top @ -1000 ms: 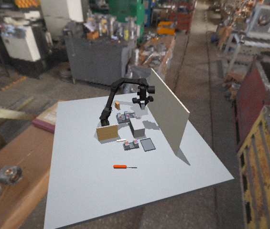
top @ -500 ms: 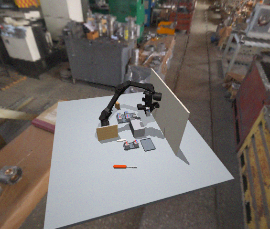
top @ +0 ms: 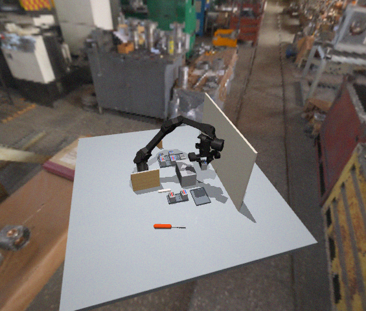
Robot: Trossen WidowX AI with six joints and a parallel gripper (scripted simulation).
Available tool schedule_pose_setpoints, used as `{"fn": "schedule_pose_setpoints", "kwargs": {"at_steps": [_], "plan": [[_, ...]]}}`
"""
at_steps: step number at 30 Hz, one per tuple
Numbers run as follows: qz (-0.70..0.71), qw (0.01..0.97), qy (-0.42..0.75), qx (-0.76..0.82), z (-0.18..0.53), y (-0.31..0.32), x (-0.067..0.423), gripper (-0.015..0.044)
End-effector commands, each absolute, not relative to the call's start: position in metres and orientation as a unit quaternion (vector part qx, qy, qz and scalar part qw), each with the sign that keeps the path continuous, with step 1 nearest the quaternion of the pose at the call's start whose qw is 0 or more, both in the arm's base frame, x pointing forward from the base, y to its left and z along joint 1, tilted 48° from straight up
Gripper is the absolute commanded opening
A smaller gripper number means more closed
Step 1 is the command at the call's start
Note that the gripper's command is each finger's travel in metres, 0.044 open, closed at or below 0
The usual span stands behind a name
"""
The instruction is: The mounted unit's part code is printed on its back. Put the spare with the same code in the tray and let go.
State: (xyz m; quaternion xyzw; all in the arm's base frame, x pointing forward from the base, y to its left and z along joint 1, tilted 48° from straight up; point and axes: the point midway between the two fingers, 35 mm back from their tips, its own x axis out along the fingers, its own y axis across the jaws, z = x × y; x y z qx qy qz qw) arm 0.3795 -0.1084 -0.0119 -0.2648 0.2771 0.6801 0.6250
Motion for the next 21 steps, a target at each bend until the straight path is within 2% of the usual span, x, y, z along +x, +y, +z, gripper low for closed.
{"fn": "schedule_pose_setpoints", "kwargs": {"at_steps": [1, 9, 21], "plan": [[0.685, 0.623, 0.27, -0.266, -0.038, -0.127, 0.372, 0.0], [0.691, 0.622, 0.256, -0.264, -0.079, -0.154, 0.355, 0.0], [0.691, 0.622, 0.256, -0.264, -0.084, -0.151, 0.355, 0.0]]}}
